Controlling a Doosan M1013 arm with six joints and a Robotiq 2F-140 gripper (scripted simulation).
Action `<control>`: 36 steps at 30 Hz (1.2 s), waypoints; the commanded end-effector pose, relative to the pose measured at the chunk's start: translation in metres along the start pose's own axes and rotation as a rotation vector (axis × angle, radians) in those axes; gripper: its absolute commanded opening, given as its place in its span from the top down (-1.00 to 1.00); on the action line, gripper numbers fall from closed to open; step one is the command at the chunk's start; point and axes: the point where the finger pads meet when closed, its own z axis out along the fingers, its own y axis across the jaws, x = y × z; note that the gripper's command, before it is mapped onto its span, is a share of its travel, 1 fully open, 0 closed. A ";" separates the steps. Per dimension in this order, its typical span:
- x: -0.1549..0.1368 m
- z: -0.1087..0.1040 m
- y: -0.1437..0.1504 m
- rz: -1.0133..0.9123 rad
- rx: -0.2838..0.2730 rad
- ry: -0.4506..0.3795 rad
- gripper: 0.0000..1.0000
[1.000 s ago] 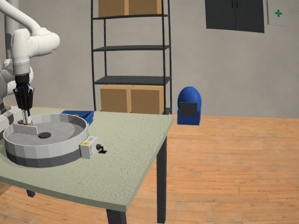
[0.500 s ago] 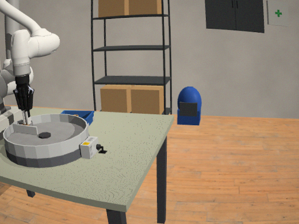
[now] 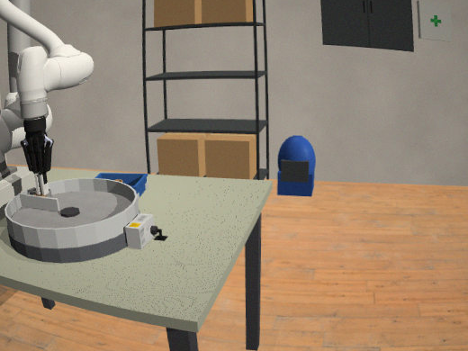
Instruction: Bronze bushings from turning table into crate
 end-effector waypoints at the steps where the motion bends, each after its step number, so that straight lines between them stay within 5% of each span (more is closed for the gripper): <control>1: 0.000 0.000 0.000 0.000 0.000 0.000 0.81; 36: 0.000 0.012 0.000 0.000 0.000 0.000 0.81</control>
